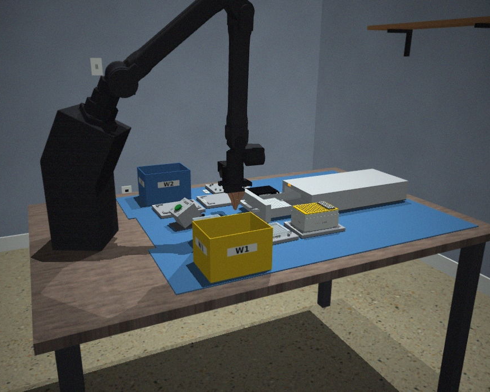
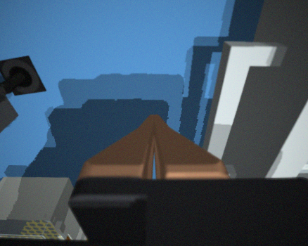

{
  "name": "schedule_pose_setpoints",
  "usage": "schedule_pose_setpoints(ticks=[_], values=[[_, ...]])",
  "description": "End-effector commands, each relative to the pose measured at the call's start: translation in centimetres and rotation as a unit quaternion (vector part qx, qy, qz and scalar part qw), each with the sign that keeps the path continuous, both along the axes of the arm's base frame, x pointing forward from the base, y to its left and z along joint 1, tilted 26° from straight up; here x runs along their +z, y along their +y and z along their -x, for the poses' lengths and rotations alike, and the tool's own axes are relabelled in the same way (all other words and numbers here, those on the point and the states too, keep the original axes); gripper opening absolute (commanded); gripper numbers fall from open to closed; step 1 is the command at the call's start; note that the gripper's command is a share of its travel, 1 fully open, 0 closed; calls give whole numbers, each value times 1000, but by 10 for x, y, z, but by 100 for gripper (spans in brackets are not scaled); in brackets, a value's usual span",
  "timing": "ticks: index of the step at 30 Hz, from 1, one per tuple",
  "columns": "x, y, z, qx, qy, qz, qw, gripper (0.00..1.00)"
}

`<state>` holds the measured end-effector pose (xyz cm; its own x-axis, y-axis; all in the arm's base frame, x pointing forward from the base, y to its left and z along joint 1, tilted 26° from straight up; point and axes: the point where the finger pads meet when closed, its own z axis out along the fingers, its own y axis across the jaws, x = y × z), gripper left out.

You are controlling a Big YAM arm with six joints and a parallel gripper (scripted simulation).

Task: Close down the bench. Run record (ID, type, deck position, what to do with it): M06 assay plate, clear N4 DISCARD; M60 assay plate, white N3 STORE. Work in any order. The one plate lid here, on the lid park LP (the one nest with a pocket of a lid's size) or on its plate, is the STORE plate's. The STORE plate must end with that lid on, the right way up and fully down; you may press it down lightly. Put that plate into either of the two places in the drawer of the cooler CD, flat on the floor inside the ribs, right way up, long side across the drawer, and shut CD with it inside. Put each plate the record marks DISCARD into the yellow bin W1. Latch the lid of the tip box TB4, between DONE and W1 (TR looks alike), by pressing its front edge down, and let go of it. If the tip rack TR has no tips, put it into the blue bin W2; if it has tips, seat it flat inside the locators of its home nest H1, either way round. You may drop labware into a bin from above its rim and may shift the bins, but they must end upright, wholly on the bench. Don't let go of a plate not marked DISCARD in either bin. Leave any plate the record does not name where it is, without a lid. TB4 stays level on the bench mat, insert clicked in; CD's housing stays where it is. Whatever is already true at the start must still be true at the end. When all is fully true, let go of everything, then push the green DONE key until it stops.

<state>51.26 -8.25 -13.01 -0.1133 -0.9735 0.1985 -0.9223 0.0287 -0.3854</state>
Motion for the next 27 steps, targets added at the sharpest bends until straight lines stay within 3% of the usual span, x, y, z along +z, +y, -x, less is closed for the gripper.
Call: schedule_pose_setpoints(ticks=[1, 27], values=[[-3, -5, -5, 3, -4, 1, 1000, 0], [4, 2, -23, 8, 6, -1, 1000, 0]])
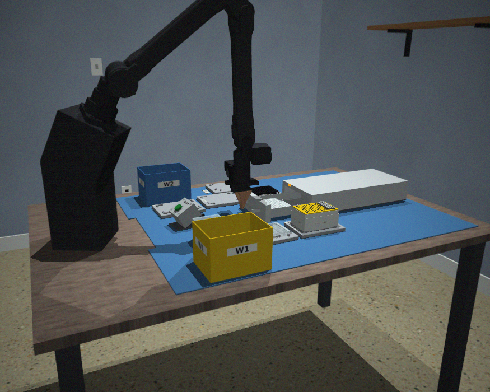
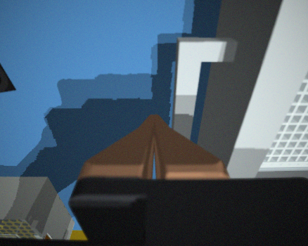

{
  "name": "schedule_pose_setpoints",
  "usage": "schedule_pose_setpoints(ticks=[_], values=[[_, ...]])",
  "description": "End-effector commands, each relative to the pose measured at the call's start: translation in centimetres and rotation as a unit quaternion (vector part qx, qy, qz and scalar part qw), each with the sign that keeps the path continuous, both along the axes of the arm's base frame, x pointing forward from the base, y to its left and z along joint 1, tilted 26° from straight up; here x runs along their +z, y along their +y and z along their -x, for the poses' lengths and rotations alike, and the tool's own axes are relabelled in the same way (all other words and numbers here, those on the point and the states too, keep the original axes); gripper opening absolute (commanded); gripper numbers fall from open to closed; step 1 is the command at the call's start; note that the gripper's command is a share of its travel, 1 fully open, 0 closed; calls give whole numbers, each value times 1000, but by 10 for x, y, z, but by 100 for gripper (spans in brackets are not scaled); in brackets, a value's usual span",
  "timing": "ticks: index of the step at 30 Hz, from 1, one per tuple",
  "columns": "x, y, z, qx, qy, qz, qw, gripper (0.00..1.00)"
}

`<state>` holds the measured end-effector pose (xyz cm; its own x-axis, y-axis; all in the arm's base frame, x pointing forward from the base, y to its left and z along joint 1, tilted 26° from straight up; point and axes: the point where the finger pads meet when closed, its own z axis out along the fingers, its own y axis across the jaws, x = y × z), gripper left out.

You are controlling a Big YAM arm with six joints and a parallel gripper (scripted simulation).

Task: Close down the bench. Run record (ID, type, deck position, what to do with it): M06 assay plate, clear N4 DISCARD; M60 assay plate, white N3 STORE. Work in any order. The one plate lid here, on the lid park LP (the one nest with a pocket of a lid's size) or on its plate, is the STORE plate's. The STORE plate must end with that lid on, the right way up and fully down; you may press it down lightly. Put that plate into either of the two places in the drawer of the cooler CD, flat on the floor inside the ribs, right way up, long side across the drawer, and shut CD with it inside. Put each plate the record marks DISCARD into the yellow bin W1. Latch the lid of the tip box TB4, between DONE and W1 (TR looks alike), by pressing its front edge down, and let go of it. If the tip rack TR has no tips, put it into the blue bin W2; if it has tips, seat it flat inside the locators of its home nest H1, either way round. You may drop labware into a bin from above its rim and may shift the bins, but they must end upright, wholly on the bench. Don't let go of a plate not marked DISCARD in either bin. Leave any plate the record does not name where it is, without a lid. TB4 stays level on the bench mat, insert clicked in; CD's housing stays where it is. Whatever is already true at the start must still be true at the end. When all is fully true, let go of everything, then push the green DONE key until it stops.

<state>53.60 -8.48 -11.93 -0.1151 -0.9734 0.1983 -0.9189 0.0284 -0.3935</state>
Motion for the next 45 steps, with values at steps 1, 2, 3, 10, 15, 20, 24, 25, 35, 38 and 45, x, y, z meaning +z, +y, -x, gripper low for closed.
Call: schedule_pose_setpoints(ticks=[1, 2, 3, 10, 15, 20, 24, 25, 35, 38, 45], values=[[-7, 5, 1, 8, 11, -1, 1000, 0], [-7, 5, 1, 8, 11, -1, 1000, 0], [-7, 5, 1, 8, 11, -1, 1000, 0], [-7, 5, 1, 8, 11, -1, 1000, 0], [-7, 5, 1, 8, 11, -1, 1000, 0], [-7, 5, 1, 8, 11, -1, 1000, 0], [-7, 5, 1, 8, 11, -1, 1000, 0], [-7, 5, 1, 8, 11, -1, 1000, 0], [-3, 6, -9, 8, 8, -1, 1000, 0], [-1, 7, -13, 9, 8, -1, 1000, 0], [2, 9, -20, 9, 7, -2, 1000, 0]])
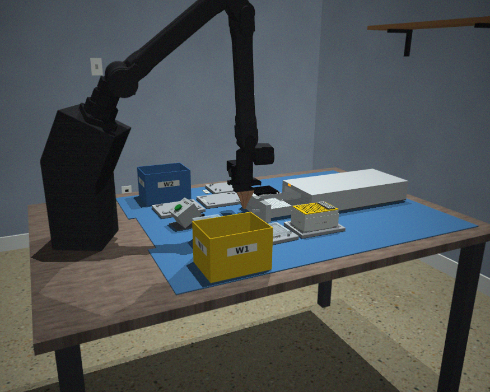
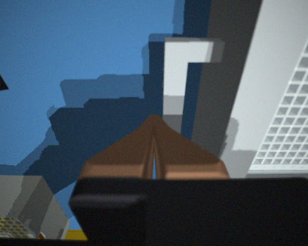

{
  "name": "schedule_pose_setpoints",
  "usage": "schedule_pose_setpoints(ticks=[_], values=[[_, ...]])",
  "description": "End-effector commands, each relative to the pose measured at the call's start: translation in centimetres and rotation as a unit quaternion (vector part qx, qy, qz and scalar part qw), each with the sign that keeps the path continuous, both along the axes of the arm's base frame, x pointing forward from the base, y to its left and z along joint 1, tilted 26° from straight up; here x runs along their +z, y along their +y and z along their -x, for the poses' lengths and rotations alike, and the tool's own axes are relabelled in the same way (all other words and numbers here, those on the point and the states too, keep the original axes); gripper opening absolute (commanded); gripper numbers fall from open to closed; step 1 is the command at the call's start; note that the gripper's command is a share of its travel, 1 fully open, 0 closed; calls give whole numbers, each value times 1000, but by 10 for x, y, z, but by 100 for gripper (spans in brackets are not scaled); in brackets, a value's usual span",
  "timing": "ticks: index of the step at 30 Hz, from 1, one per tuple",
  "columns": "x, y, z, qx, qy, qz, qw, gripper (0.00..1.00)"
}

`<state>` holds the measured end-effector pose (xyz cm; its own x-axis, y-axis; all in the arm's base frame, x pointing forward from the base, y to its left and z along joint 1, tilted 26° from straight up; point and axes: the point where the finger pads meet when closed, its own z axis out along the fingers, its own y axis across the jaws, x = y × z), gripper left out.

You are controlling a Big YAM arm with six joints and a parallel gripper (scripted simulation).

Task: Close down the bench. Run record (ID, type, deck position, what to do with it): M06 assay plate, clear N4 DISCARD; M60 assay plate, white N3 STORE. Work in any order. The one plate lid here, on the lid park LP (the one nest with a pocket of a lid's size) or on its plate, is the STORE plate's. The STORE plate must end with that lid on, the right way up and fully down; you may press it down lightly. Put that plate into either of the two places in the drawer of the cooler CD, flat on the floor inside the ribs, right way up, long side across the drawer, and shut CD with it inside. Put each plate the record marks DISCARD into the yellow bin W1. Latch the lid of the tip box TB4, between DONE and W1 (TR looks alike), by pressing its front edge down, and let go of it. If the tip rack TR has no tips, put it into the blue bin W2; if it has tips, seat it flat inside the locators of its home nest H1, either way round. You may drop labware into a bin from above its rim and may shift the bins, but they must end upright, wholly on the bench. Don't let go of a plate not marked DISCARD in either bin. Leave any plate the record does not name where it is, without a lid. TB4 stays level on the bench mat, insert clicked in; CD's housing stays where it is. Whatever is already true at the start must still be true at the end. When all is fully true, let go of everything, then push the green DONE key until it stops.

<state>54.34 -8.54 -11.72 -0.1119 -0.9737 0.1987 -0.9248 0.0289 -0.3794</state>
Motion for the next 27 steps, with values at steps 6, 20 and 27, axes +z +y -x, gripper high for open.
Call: schedule_pose_setpoints(ticks=[6, 20, 27], values=[[3, 10, -20, 8, -2, -1, 1000, 0], [9, 10, -34, 6, -10, -2, 1000, 0], [9, 9, -34, 5, -10, -2, 1000, 0]])
